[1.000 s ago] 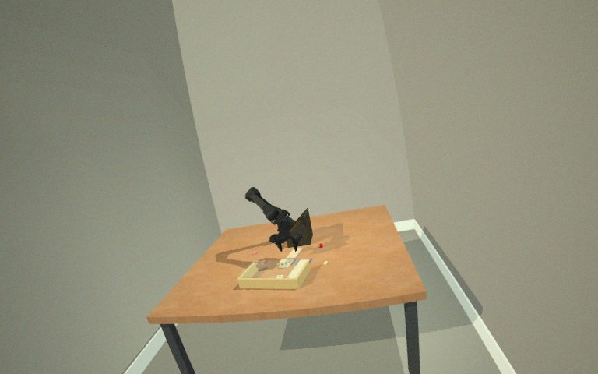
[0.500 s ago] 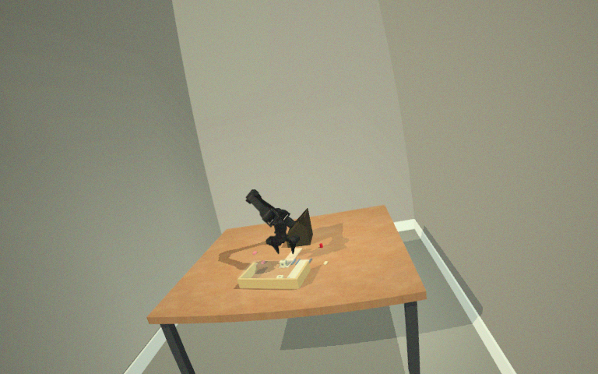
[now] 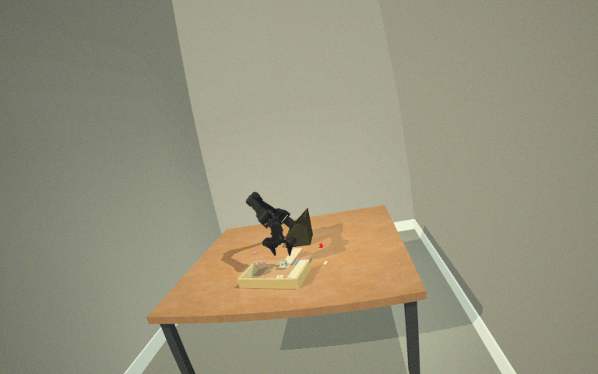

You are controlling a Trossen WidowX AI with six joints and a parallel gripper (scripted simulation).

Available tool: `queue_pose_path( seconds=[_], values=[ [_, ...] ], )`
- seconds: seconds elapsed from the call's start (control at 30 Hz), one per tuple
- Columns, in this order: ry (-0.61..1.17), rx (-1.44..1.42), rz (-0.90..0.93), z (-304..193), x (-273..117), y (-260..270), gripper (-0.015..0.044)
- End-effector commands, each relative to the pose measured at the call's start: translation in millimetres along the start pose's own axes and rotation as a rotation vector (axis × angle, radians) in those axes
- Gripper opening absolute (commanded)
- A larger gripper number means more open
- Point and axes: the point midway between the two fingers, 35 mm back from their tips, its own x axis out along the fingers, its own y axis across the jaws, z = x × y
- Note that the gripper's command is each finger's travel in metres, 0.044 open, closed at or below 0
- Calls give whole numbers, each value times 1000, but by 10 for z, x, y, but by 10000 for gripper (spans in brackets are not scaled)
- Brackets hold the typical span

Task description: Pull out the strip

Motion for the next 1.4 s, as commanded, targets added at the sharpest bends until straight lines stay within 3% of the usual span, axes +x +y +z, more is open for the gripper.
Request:
queue_pose_path(
  seconds=[0.0, 0.2, 1.23, 1.37],
  values=[
    [-8, -2, -2, 63, -19, -7, 387],
    [-8, -2, -2, 69, 73, -5, 250],
    [-9, -2, -4, 64, 521, -11, 250],
    [-8, 8, 3, 82, 499, -8, 145]
  ],
)
